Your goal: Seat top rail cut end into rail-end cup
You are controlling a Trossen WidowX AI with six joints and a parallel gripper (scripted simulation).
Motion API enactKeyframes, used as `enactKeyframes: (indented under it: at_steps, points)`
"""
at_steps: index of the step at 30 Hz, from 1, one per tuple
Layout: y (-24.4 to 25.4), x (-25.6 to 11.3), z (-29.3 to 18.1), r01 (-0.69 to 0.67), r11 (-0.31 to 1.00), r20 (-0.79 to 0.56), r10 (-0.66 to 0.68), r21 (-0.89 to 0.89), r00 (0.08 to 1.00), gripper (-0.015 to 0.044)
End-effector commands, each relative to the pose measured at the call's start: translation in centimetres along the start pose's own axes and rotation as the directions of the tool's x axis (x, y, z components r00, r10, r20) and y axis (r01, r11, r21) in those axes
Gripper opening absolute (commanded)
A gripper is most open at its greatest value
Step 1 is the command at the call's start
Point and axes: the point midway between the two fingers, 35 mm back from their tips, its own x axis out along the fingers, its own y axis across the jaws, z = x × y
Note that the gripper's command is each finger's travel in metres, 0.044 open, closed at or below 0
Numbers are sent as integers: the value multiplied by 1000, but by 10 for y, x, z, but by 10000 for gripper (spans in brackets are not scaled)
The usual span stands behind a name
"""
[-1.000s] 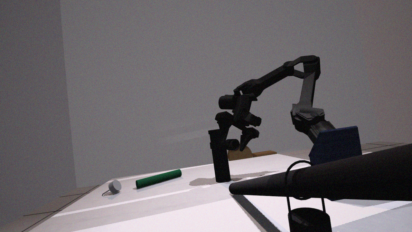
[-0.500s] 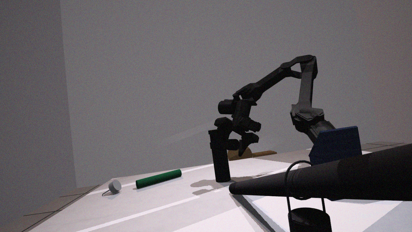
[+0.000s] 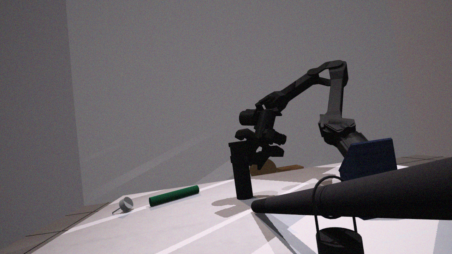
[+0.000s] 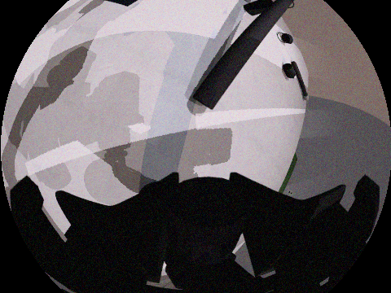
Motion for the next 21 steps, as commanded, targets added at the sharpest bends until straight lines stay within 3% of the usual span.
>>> enactKeyframes:
  at_steps: [1,21]
  points:
    - [-3,2,0,3,1000,-14,-3,24,1000,0]
    - [-17,10,-2,13,984,-101,5,177,995,0]
